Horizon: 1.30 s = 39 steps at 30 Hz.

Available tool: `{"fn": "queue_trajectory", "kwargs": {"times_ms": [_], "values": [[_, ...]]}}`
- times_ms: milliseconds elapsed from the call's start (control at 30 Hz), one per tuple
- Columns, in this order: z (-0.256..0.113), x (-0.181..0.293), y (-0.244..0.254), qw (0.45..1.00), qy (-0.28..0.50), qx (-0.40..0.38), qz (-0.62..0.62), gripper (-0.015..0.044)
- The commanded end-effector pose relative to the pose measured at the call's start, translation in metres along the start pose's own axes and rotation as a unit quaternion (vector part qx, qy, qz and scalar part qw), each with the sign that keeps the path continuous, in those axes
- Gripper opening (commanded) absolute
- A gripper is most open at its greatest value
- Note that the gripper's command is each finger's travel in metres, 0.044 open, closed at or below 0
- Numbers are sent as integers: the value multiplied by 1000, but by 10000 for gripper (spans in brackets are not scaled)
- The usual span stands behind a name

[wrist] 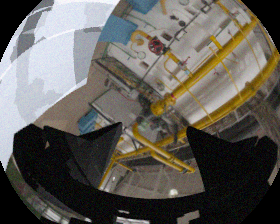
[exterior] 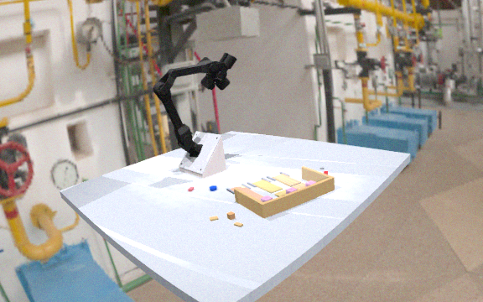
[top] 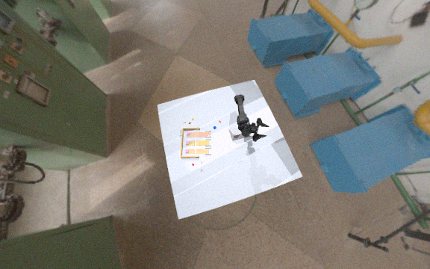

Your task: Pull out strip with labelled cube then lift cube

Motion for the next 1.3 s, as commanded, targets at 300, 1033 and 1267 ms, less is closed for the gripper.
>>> {"fn": "queue_trajectory", "kwargs": {"times_ms": [300,1033,1267], "values": [[-77,11,87,912,207,-226,273,400],[-367,-119,144,13,901,51,431,400],[-397,-179,122,-169,919,212,285,400]]}}
Point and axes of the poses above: the point midway between the two fingers, 35 mm back from their tips, its own z axis out along the fingers, its own y axis across the jaws, x = y × z, the point moved 1 cm from there along -z, back along the fingers, and after that the axes turned 10 degrees about -z, right-handed, at the moved point
